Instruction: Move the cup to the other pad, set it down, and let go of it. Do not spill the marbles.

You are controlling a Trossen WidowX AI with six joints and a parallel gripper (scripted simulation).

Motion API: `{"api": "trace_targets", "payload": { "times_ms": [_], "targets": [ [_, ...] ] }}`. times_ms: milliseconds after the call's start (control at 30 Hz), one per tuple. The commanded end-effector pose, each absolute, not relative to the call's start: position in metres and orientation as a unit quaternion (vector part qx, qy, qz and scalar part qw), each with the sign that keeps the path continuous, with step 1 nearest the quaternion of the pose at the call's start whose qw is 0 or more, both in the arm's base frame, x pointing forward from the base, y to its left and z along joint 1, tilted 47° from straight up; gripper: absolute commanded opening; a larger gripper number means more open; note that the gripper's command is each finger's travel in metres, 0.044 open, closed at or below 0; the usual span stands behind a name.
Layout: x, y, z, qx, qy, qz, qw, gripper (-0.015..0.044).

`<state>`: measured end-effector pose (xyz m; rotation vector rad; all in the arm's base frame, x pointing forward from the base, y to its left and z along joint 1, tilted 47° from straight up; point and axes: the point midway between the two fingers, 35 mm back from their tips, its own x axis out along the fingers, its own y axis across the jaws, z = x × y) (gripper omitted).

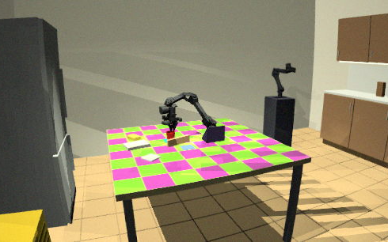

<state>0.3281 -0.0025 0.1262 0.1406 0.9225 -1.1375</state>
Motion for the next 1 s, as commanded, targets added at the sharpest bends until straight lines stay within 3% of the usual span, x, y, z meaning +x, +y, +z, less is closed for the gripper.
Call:
{"api": "trace_targets", "payload": {
  "times_ms": [0, 533, 900, 967],
  "targets": [
    [0.328, 0.0, 0.129, 0.066, 0.422, -0.52, 0.74, 0.0128],
    [0.327, 0.012, 0.14, 0.065, 0.422, -0.521, 0.739, 0.0128],
    [0.327, 0.013, 0.141, 0.064, 0.42, -0.517, 0.743, 0.0417],
    [0.327, 0.018, 0.146, 0.065, 0.419, -0.515, 0.745, 0.044]
  ]
}}
